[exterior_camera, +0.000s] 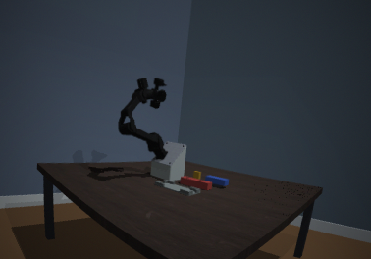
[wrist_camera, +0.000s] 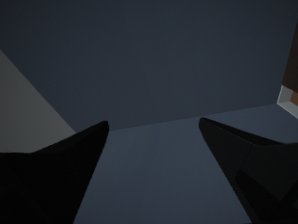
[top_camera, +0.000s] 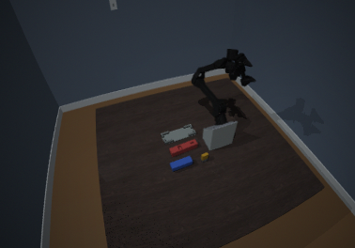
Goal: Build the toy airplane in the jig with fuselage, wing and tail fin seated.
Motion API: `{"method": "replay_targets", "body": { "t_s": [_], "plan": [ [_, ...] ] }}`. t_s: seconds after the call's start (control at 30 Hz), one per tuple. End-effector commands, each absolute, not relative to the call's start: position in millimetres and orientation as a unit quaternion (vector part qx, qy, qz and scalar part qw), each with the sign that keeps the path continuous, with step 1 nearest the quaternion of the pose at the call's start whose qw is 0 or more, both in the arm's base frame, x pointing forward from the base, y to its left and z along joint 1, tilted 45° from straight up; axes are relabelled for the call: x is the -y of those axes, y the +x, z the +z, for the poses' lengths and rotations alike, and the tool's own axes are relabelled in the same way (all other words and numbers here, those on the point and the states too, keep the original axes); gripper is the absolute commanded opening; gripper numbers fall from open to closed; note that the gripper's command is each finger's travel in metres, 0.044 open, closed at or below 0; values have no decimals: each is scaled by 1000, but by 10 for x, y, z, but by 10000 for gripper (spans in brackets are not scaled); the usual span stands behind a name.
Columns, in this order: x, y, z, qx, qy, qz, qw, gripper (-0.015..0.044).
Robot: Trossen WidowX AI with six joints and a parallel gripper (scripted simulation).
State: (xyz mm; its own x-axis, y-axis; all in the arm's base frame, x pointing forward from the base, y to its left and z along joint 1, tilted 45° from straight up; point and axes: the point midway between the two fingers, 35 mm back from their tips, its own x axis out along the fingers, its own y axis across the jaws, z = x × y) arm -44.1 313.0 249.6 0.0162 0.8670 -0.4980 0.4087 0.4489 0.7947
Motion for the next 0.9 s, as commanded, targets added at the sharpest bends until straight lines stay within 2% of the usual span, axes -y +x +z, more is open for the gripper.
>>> {"method": "replay_targets", "body": {
  "t_s": [0.0, 0.27, 0.53, 0.7, 0.87],
  "plan": [
    [-3189, -38, 2254, -621, 452, 197, 609, 440],
    [-3087, 923, 1660, -539, 363, 90, 755, 440],
    [-2504, 1905, 1105, -490, 202, -52, 846, 440],
    [-1863, 2427, 798, -495, 66, -147, 854, 440],
    [-1082, 2750, 506, -545, -73, -234, 802, 440]
  ]
}}
